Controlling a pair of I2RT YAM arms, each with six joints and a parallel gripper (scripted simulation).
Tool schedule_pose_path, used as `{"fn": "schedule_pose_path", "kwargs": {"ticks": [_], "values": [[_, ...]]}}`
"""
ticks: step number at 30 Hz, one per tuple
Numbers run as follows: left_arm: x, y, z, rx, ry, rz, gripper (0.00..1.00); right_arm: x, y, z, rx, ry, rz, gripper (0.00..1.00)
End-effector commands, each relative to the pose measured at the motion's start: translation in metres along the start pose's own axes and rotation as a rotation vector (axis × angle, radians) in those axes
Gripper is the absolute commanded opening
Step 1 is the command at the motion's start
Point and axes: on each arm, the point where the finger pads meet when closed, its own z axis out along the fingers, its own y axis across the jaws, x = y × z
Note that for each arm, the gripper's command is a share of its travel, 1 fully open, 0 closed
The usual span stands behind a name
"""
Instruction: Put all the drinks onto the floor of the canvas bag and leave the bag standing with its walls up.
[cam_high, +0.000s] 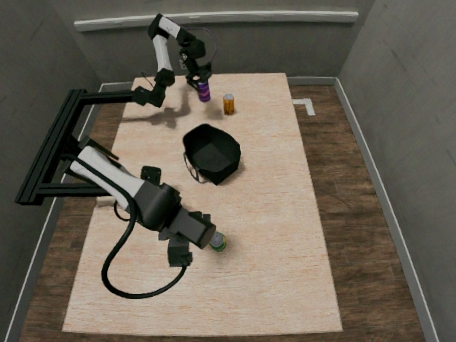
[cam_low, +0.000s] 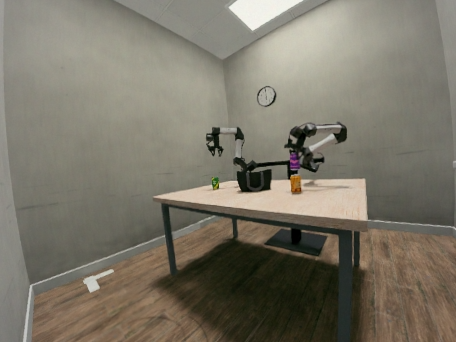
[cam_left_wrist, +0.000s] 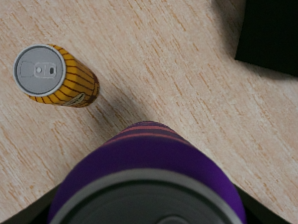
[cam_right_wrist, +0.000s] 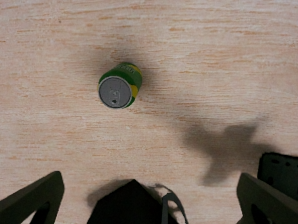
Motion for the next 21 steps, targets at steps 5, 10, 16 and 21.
{"fn": "schedule_pose_path", "kwargs": {"ticks": [5, 10, 16, 21], "values": [[-0.013, 0.004, -0.007, 0.004, -0.057, -0.062, 0.70, -0.005, 0.003, -0.009, -0.022, -0.019, 0.002, 1.00], [0.000, 0.000, 0.002, -0.003, -0.022, -0.039, 0.70, -0.005, 0.003, -0.009, -0.022, -0.019, 0.002, 1.00], [-0.001, -0.002, 0.002, 0.000, -0.029, -0.037, 0.70, -0.005, 0.003, -0.009, -0.022, -0.019, 0.002, 1.00], [-0.005, 0.002, 0.000, -0.003, -0.028, -0.043, 0.70, -0.005, 0.003, -0.009, -0.022, -0.019, 0.002, 1.00]]}}
